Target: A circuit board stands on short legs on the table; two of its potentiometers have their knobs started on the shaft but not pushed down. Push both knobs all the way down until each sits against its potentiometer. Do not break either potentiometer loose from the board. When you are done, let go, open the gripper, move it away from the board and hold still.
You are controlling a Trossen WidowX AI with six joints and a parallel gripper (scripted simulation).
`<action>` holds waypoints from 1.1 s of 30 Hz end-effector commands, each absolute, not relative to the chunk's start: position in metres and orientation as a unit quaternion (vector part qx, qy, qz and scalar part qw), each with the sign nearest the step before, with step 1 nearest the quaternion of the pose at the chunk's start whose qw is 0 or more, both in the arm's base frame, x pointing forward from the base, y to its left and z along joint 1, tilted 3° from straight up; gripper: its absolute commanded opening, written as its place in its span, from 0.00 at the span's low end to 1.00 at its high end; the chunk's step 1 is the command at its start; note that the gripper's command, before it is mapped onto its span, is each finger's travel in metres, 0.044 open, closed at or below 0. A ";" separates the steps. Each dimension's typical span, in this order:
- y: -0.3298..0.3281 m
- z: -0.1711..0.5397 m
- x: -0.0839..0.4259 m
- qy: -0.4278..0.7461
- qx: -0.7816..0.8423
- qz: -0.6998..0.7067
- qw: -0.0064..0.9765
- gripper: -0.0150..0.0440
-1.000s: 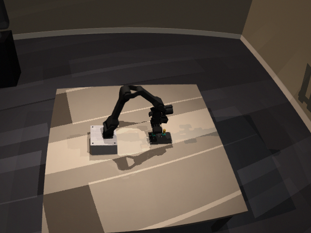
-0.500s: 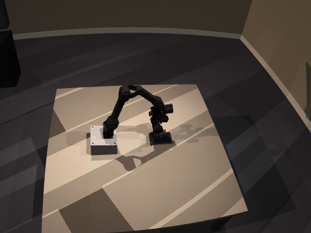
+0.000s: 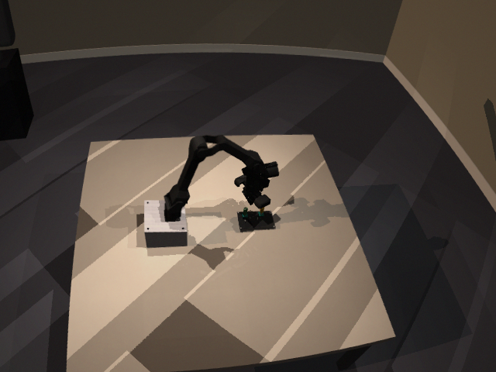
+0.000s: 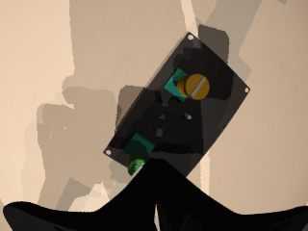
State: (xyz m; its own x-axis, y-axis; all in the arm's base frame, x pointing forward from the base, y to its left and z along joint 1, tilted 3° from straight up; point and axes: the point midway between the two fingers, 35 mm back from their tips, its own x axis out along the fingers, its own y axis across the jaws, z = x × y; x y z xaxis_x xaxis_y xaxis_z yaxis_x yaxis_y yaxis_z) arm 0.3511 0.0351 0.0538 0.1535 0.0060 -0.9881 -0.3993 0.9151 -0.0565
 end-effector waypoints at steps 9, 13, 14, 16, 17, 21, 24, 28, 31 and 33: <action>0.034 0.060 0.361 0.596 -0.305 0.267 0.693 0.25; 0.034 0.061 0.364 0.577 -0.352 0.309 0.669 0.25; 0.034 0.062 0.365 0.572 -0.363 0.319 0.663 0.25; 0.034 0.062 0.367 0.561 -0.386 0.339 0.649 0.25; 0.034 0.063 0.367 0.555 -0.397 0.349 0.642 0.25; 0.034 0.064 0.370 0.530 -0.440 0.387 0.613 0.25; 0.033 0.065 0.373 0.510 -0.470 0.414 0.589 0.25; 0.033 0.067 0.376 0.482 -0.509 0.448 0.555 0.25; 0.033 0.068 0.378 0.458 -0.536 0.474 0.528 0.25; 0.033 0.069 0.379 0.442 -0.554 0.490 0.508 0.25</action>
State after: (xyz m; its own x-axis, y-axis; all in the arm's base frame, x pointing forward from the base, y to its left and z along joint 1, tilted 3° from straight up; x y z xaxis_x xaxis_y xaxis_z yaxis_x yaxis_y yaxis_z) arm 0.3763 0.0321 0.0668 0.1307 0.0041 -0.9914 -0.9913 0.0166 -0.1306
